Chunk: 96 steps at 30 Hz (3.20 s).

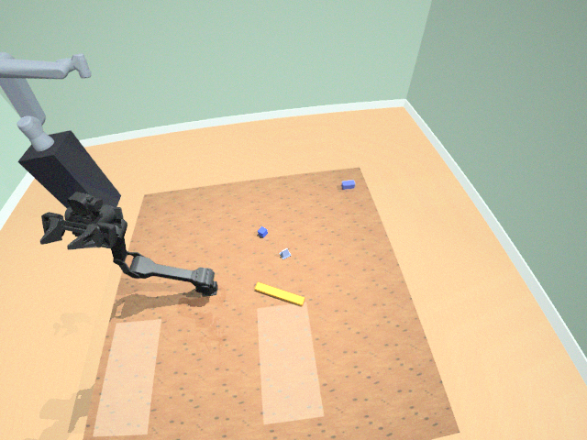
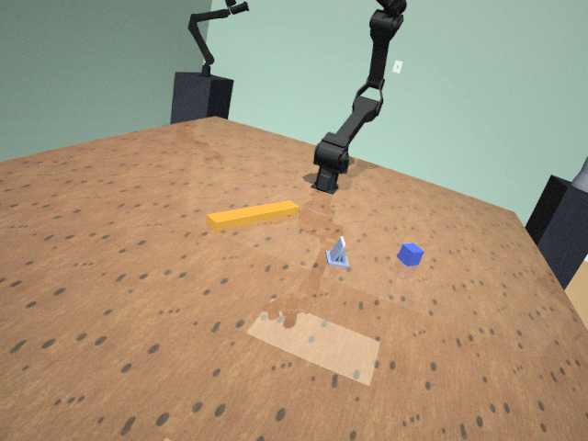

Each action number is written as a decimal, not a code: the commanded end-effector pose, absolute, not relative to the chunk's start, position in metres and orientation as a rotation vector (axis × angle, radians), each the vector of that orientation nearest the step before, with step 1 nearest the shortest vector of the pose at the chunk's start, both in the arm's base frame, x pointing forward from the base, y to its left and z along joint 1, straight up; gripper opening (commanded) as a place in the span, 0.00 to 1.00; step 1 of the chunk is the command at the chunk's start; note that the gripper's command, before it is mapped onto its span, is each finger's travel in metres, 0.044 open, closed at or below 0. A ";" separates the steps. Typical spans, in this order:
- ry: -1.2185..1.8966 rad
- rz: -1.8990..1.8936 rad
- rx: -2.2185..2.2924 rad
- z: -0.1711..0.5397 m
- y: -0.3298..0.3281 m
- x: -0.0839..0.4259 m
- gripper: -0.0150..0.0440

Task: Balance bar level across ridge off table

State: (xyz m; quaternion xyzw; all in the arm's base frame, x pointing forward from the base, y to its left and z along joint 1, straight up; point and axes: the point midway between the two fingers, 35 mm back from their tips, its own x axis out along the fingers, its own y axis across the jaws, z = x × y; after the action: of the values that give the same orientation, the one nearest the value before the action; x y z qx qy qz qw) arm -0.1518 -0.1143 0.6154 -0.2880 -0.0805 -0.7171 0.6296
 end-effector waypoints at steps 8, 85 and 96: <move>-0.163 -1.430 -0.816 0.637 -0.115 -0.031 0.79; 1.174 -0.275 0.057 0.183 -0.097 0.366 0.79; 1.504 -0.365 0.362 0.121 -0.079 0.332 0.79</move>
State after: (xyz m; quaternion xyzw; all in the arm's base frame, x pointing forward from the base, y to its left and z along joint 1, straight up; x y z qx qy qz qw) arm 0.3428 -0.0849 0.1362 0.1224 0.6427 -0.1505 0.7412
